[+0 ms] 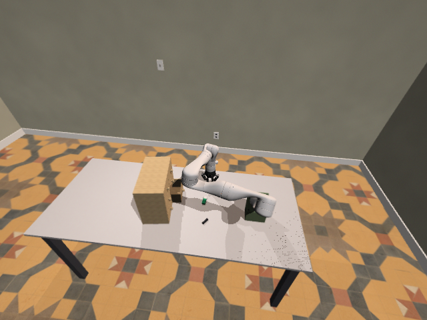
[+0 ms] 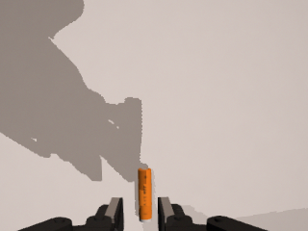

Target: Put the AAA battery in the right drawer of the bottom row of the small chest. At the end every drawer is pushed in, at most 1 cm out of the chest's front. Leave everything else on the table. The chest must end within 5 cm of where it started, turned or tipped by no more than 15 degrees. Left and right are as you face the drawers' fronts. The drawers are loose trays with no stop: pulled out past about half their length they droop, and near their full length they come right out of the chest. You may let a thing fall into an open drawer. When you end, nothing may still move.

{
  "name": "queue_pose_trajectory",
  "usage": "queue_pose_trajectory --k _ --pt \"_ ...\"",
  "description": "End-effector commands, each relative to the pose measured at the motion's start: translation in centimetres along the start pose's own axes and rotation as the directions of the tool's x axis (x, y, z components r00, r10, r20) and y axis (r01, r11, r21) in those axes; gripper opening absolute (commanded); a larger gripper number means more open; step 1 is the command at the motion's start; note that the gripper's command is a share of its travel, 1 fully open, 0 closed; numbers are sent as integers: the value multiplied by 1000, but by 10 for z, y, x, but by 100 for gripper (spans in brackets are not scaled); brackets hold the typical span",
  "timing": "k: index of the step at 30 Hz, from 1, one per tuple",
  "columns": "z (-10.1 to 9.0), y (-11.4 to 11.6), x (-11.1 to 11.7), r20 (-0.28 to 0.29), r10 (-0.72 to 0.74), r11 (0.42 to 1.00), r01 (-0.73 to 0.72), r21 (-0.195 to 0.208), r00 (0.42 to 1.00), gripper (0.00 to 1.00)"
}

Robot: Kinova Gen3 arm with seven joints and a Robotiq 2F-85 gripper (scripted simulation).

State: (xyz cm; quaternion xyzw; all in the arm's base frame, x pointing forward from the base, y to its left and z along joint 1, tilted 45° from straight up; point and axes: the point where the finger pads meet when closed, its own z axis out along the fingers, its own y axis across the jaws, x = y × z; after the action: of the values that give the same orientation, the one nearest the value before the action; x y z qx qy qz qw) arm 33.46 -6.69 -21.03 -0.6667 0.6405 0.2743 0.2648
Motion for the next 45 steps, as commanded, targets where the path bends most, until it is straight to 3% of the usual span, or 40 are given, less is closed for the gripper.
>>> queue_pose_trajectory --k 1,9,45 --pt "8 2 0 2 1 1000 -1 -6 1000 24" --pt "22 3 0 2 1 1000 -1 -6 1000 24" --pt "24 3 0 2 1 1000 -1 -6 1000 24"
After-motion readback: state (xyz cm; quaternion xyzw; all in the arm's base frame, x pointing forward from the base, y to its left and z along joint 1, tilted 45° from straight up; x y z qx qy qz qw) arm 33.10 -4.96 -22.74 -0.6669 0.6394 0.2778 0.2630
